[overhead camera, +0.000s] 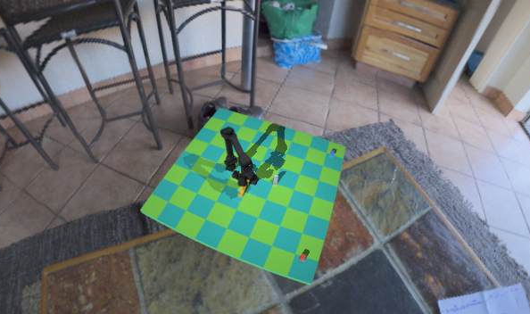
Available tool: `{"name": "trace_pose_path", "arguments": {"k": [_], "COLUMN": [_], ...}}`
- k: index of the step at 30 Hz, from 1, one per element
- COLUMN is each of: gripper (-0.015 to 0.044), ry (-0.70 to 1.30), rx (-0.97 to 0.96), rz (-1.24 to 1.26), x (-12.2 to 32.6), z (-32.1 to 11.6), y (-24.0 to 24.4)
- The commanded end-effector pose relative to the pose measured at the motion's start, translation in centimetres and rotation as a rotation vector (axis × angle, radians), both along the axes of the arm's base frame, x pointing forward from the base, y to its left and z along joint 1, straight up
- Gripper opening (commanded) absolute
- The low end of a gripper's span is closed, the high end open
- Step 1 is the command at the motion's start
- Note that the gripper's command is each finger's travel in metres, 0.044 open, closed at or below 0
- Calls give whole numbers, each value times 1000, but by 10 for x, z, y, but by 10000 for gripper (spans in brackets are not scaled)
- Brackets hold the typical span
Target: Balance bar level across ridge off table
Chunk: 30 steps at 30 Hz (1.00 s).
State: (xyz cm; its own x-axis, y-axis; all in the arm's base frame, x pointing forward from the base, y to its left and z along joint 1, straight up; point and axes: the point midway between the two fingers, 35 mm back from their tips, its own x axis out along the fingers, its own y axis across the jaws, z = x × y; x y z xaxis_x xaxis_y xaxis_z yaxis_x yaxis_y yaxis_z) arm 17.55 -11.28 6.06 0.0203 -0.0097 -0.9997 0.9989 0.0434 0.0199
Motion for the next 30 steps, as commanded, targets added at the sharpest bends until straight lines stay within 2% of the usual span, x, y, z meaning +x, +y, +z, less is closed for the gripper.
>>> {"name": "trace_pose_path", "arguments": {"k": [1,21,27,30], "gripper": [315,315,157,138], "ry": [6,6,6,6], "rx": [0,0,4,4], "rz": [3,3,0,0], "x": [-1,-1,-1,-1], "z": [-8,-17,-16,-16], "y": [0,0,1,1]}}
